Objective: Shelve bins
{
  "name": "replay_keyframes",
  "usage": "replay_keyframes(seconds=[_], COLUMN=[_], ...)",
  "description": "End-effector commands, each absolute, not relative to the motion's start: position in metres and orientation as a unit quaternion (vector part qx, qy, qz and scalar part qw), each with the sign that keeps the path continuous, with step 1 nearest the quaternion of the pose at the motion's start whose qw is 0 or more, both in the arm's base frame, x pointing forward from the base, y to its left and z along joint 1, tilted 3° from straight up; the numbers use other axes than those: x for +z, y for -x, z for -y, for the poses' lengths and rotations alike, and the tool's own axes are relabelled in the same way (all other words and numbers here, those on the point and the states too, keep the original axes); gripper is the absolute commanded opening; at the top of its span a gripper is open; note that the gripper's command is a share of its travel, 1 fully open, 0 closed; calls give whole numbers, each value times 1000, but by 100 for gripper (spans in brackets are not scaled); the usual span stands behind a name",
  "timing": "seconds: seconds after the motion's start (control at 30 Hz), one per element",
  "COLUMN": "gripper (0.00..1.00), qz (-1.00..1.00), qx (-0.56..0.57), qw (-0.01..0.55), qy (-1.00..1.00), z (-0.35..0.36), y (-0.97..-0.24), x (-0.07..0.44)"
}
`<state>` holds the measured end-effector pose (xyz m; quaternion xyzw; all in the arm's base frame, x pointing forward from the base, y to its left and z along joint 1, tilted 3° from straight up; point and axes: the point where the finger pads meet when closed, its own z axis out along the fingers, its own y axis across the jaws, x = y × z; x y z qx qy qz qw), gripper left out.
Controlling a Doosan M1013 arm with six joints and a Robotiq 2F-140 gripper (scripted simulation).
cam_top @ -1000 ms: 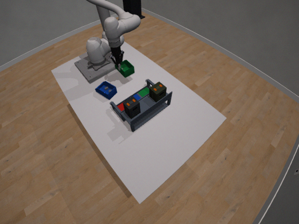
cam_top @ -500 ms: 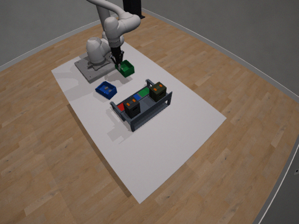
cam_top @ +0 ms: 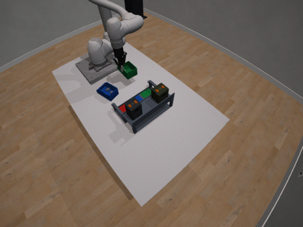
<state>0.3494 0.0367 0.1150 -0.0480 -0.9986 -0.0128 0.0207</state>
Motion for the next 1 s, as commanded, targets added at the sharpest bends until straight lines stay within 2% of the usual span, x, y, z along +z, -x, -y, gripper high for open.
replay_keyframes(seconds=[0.0, 0.97], gripper=[10, 10], qz=[999, 999], qx=[-13, -13], qw=[21, 20], qy=[46, 30], z=[-38, -45], y=[-357, -426], x=[115, 112])
